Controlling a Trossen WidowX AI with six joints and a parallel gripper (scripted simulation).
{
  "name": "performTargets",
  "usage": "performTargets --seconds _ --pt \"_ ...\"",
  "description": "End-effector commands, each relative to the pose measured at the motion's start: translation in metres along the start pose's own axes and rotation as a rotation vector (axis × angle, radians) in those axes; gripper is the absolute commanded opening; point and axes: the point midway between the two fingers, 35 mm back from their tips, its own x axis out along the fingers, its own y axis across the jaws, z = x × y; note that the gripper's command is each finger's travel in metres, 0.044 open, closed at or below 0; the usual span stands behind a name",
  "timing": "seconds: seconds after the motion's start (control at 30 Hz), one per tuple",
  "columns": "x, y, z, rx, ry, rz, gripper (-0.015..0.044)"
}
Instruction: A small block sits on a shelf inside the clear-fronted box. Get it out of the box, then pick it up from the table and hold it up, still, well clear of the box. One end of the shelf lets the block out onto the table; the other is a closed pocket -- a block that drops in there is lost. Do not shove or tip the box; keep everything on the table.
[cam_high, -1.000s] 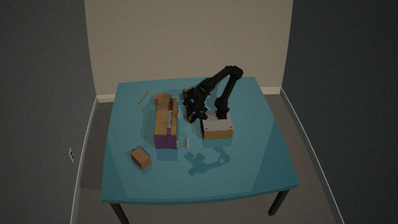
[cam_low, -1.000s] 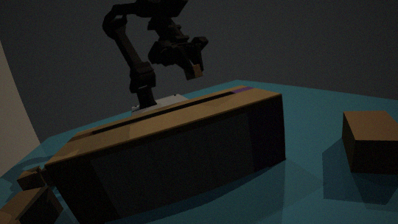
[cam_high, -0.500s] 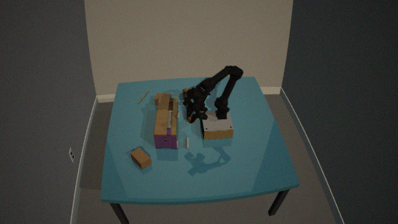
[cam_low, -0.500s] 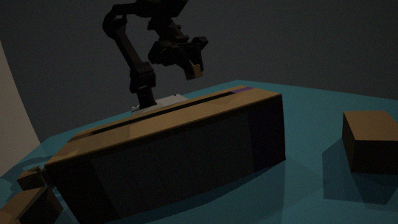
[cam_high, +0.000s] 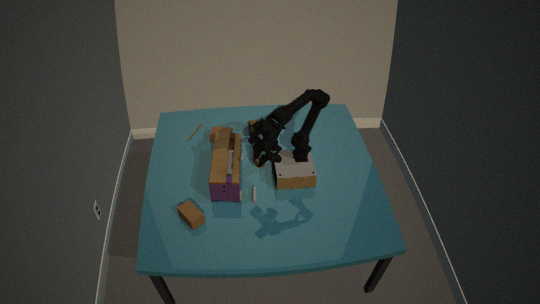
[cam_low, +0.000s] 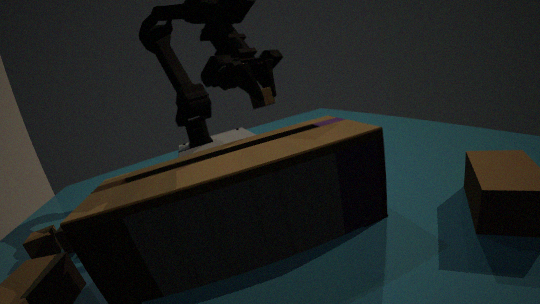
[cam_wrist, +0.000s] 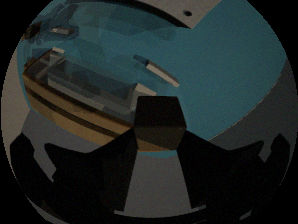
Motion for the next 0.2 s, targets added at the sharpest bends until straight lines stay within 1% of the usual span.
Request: performTargets --seconds 0.0,0.17 --pt "0.0002 -0.0008 0.0013 -0.005 -0.004 -0.006 0.0" --pt "0.0002 -0.0008 0.0013 -0.005 -0.004 -0.006 0.0"
